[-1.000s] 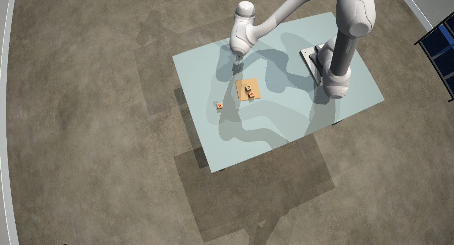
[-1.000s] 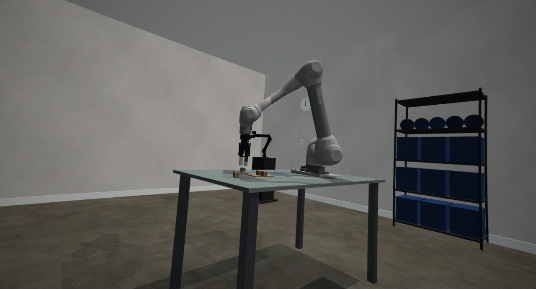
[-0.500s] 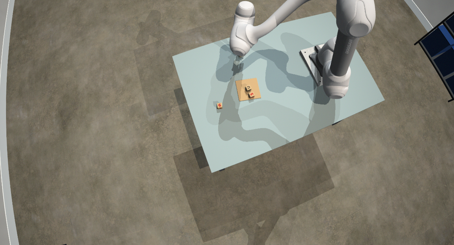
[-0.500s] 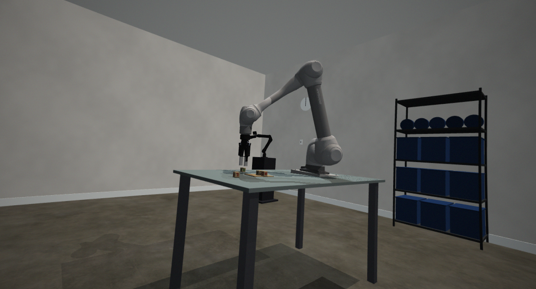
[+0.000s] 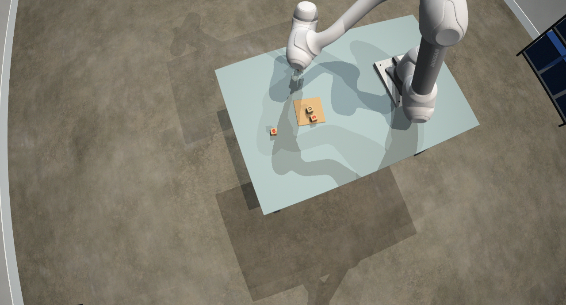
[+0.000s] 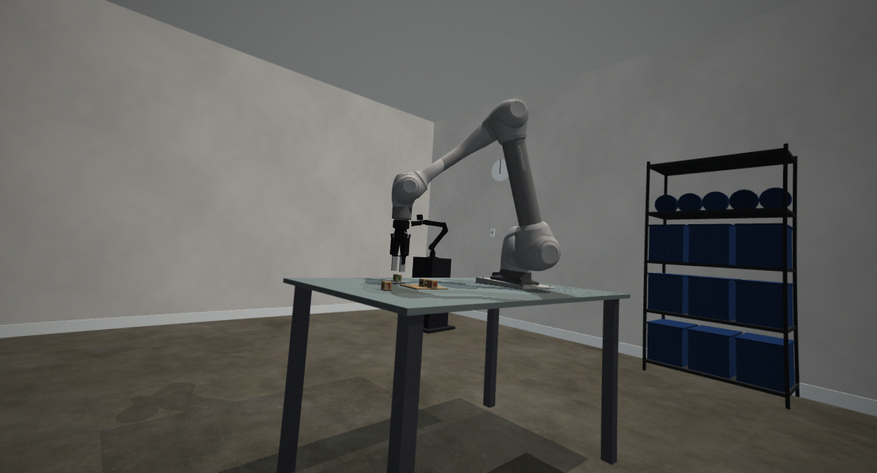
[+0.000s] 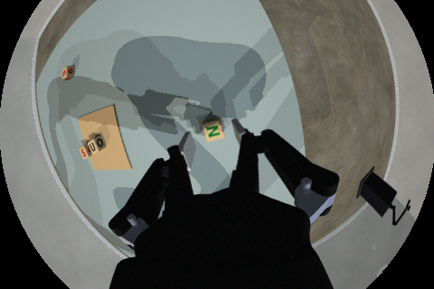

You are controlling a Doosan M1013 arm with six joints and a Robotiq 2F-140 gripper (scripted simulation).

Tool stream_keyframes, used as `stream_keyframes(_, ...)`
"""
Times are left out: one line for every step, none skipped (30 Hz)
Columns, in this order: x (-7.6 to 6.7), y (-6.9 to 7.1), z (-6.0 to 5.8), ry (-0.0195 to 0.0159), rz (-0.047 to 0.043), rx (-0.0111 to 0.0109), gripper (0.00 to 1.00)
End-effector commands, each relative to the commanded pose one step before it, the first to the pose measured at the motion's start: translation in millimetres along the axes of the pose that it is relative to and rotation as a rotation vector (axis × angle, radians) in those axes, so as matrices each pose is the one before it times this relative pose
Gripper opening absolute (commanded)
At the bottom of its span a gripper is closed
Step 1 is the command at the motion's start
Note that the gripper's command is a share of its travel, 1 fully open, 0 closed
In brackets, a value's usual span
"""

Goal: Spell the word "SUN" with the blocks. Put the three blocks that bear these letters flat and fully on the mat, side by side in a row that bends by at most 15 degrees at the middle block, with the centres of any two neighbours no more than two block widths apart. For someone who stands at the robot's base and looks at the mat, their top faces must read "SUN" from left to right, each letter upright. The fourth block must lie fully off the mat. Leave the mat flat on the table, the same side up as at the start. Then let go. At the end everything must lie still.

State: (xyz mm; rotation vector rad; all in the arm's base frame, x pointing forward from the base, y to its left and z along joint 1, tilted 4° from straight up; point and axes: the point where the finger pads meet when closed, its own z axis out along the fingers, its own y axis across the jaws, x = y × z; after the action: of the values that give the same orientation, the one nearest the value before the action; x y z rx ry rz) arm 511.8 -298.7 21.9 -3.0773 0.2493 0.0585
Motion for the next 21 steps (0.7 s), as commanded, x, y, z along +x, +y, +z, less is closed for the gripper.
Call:
stream_keyframes(-2.45,3.42,3.37,-0.00309,0.00151,-0.0012,0.4)
stream_keyframes(0.0,0.0,0.01,0.0,0.0,0.0,0.4)
stream_keyframes(0.0,0.0,0.09,0.0,0.0,0.0,0.4)
stream_keyframes(0.0,0.0,0.23,0.0,0.0,0.0,0.4)
stream_keyframes(0.0,0.0,0.41,0.0,0.0,0.0,0.4)
stream_keyframes(0.0,0.0,0.63,0.0,0.0,0.0,0.4)
stream_keyframes(0.0,0.0,0.0,0.0,0.0,0.0,0.4)
stream_keyframes(0.0,0.0,0.0,0.0,0.0,0.0,0.4)
stream_keyframes(0.0,0.0,0.87,0.0,0.0,0.0,0.4)
stream_keyframes(0.0,0.0,1.12,0.0,0.0,0.0,0.4)
stream_keyframes(0.0,0.0,1.36,0.0,0.0,0.0,0.4)
stream_keyframes(0.0,0.0,1.58,0.0,0.0,0.0,0.4)
stream_keyframes(0.0,0.0,1.79,0.0,0.0,0.0,0.4)
stream_keyframes(0.0,0.0,1.97,0.0,0.0,0.0,0.4)
stream_keyframes(0.0,0.0,2.12,0.0,0.0,0.0,0.4)
stream_keyframes(0.0,0.0,2.23,0.0,0.0,0.0,0.4)
stream_keyframes(0.0,0.0,2.3,0.0,0.0,0.0,0.4)
stream_keyframes(0.0,0.0,2.33,0.0,0.0,0.0,0.4)
stream_keyframes(-0.01,0.0,2.32,0.0,0.0,0.0,0.4)
stream_keyframes(-0.01,0.0,2.27,0.0,0.0,0.0,0.4)
stream_keyframes(0.0,0.0,2.17,0.0,0.0,0.0,0.4)
